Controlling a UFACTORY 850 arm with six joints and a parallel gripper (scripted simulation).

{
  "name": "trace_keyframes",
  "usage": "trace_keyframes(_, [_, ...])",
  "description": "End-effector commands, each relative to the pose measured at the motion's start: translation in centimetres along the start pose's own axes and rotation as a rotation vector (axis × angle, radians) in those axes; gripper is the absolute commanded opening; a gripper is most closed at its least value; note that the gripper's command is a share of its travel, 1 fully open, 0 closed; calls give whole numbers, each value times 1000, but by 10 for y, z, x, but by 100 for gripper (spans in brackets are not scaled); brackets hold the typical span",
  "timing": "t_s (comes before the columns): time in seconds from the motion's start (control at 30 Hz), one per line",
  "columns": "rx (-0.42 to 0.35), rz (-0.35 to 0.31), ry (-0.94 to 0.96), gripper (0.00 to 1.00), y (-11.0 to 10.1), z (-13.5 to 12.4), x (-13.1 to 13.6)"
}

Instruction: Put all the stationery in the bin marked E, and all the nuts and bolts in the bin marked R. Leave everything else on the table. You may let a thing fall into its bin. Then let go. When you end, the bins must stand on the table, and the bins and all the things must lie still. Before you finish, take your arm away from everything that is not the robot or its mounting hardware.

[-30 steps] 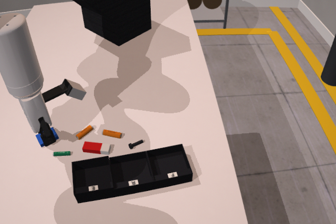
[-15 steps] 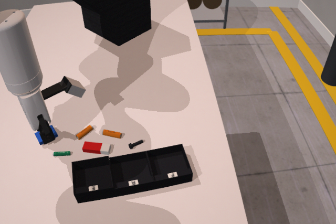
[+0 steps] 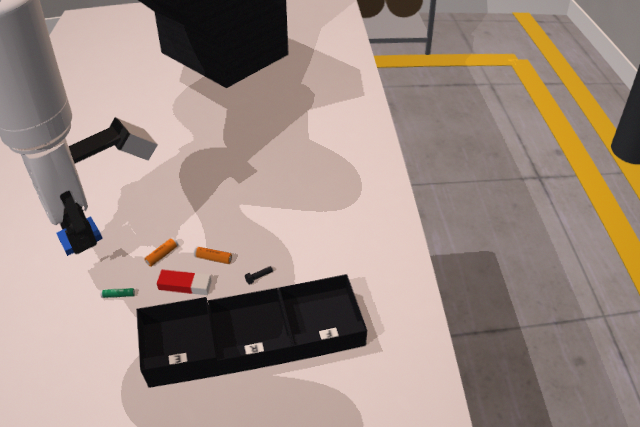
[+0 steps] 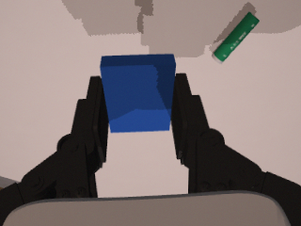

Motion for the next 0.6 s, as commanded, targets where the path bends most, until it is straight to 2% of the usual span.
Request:
trace_keyframes(0.0, [0,1,0,0,-10,0,0])
trace_keyframes(0.5, [0,1,0,0,-10,0,0])
trace_keyframes(0.57, [0,1,0,0,-10,1,12])
Point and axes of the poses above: the point where the finger pads meet when closed, its own y axis out along the fingers, its own x axis across the jaws, z = x × y, the point moved 3 cm from there along -y, back along the fingers, and after that the axes turned 8 degrees about -y, right-handed, at the moved point
